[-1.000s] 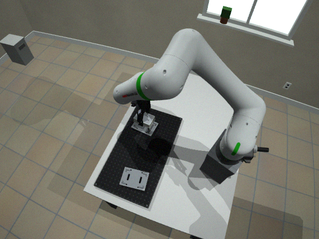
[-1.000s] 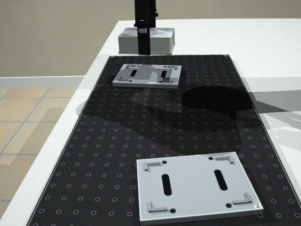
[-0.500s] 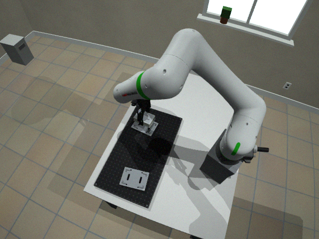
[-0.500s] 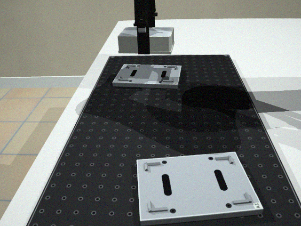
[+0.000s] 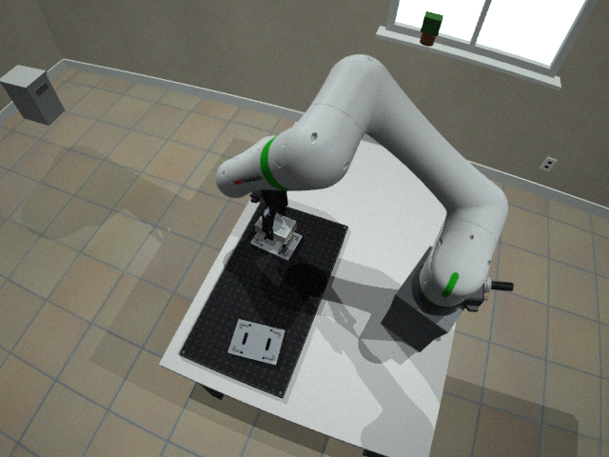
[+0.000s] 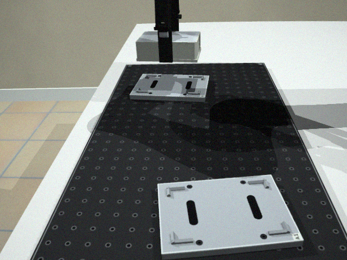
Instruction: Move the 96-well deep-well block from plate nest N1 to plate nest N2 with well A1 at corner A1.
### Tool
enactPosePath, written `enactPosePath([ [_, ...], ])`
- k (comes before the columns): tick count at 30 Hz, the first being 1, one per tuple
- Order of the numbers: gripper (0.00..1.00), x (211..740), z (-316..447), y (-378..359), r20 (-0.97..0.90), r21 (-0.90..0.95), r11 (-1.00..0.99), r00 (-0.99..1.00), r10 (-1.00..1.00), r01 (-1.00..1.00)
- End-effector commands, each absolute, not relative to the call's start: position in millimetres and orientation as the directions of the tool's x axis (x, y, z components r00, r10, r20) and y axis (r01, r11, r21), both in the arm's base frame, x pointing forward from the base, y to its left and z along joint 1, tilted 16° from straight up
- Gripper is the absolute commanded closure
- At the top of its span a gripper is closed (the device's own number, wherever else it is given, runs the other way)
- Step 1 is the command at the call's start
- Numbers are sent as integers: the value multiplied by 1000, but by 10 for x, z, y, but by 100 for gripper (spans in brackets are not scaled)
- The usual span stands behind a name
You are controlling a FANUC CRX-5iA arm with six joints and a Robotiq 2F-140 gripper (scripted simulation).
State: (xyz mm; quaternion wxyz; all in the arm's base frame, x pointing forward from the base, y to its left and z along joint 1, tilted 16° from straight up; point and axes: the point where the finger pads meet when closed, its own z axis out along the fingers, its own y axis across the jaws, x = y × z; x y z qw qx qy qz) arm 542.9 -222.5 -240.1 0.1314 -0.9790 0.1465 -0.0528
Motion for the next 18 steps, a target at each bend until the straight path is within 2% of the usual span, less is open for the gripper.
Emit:
enactPosePath([
  [1, 90, 5437, -2390, -2234, 67, -272, -923, 951, -301, -273],
  [18, 90, 5466, -2582, -2184, 67, -272, -923, 951, -301, -273],
])
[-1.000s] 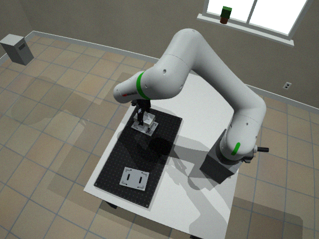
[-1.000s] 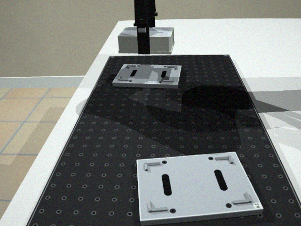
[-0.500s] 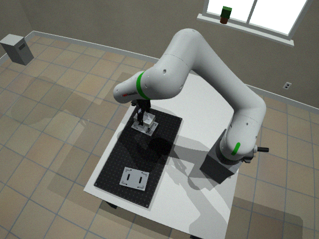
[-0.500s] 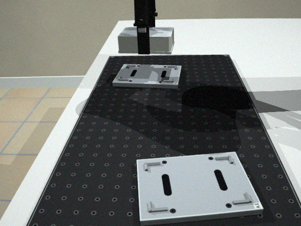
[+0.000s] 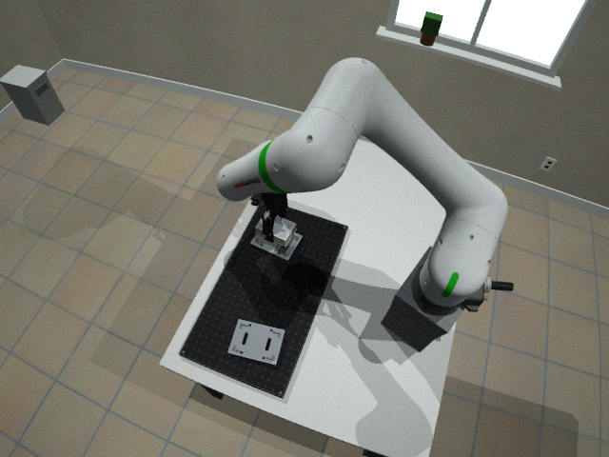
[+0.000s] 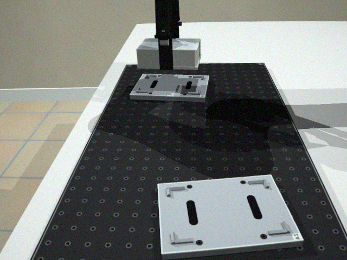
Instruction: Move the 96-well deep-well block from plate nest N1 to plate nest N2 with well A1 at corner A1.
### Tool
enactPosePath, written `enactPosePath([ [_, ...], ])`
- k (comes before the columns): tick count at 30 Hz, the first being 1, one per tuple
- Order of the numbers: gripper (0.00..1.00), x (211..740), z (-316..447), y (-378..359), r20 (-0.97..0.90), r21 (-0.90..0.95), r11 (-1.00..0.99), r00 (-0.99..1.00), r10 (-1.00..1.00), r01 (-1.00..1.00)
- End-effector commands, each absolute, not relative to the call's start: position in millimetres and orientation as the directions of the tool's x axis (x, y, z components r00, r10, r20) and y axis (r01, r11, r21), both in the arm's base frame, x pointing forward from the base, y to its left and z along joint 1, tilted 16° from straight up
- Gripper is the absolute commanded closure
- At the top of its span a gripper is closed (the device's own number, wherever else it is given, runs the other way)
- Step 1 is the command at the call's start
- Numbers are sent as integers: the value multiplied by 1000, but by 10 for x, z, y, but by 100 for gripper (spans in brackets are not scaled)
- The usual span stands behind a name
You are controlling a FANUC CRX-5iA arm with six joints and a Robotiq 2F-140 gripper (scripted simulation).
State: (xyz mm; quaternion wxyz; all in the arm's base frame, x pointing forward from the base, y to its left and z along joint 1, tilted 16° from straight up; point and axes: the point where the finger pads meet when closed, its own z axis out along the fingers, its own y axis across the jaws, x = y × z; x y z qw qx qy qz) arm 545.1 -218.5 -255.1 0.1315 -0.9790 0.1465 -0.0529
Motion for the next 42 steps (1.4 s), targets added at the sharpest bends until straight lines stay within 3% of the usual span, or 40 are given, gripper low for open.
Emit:
enactPosePath([
  [1, 90, 5466, -2582, -2184, 67, -272, -923, 951, -301, -273],
  [42, 90, 5520, -2940, -2094, 67, -272, -923, 951, -301, -273],
])
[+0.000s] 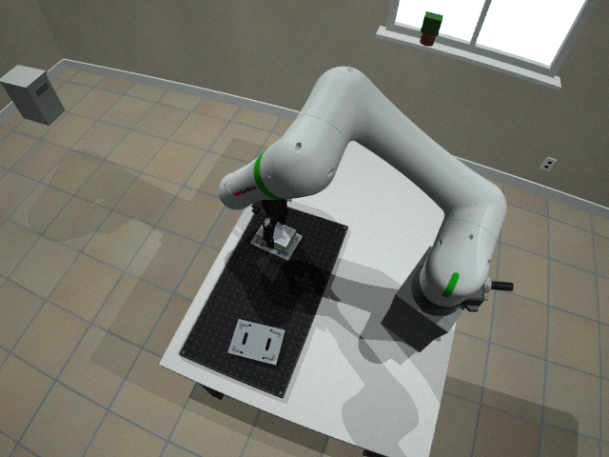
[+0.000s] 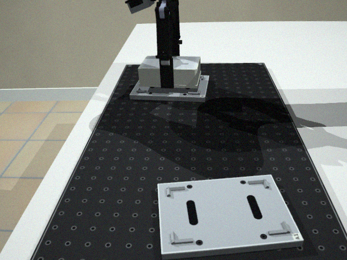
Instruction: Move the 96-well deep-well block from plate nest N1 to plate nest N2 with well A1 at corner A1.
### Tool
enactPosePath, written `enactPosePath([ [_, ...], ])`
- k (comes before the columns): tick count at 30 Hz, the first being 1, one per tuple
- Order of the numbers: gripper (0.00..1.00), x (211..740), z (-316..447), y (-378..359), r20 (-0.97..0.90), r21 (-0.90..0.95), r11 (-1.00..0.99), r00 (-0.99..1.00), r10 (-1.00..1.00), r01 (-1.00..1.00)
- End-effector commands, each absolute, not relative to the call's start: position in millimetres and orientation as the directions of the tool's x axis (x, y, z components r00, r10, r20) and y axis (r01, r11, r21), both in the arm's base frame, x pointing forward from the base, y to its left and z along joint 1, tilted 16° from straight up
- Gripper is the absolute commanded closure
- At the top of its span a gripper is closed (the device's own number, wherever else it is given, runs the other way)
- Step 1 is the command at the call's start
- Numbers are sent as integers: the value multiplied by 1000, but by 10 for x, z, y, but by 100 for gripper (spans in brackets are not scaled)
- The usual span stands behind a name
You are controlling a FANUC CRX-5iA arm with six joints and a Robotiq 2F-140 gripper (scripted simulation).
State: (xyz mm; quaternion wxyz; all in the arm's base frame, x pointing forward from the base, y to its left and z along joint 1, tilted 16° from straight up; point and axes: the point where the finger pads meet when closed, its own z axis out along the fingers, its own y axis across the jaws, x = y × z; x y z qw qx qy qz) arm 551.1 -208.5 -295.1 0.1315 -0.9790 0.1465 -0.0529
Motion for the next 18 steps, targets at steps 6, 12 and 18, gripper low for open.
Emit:
enactPosePath([
  [6, 90, 5520, -2945, -2092, 67, -272, -923, 951, -301, -273],
  [12, 90, 5521, -2952, -2090, 67, -272, -923, 951, -301, -273],
  [18, 90, 5522, -2961, -2088, 67, -272, -923, 951, -301, -273],
])
